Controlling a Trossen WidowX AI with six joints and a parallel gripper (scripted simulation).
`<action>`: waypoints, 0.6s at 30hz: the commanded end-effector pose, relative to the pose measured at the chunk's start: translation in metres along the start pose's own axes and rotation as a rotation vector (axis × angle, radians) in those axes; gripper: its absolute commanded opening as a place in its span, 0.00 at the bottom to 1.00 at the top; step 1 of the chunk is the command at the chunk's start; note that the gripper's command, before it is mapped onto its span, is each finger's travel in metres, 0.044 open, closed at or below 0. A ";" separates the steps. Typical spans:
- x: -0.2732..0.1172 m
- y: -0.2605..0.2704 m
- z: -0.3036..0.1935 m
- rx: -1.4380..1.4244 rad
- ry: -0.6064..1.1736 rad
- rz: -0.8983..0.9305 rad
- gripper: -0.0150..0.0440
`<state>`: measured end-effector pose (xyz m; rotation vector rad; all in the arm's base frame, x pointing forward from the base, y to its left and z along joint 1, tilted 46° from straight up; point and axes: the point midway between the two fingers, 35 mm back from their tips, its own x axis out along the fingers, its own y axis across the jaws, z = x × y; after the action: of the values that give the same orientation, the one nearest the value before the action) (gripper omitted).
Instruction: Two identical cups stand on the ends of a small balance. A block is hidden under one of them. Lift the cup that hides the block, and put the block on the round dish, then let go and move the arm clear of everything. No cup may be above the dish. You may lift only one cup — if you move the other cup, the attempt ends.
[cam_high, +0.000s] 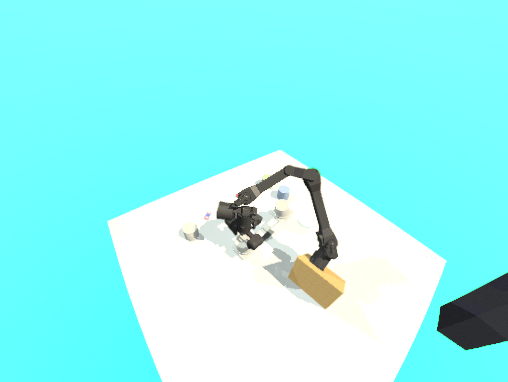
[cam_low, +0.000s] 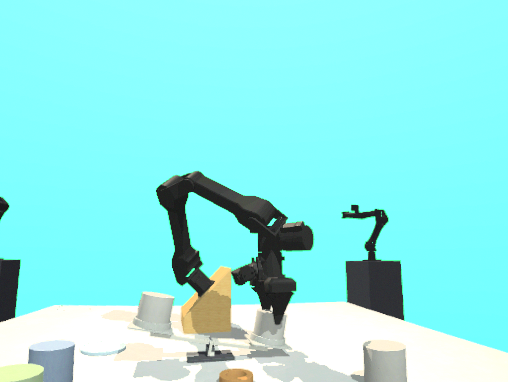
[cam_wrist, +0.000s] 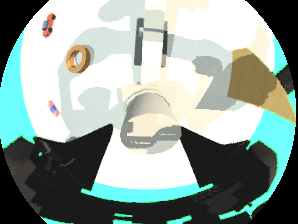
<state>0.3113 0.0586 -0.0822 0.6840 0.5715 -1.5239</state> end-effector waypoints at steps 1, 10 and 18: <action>0.009 -0.004 0.001 -0.013 -0.011 -0.006 1.00; 0.023 -0.005 0.002 -0.013 -0.013 -0.006 1.00; 0.027 -0.005 0.003 -0.013 -0.013 -0.006 0.95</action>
<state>0.3084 0.0404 -0.0989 0.6776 0.5700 -1.5285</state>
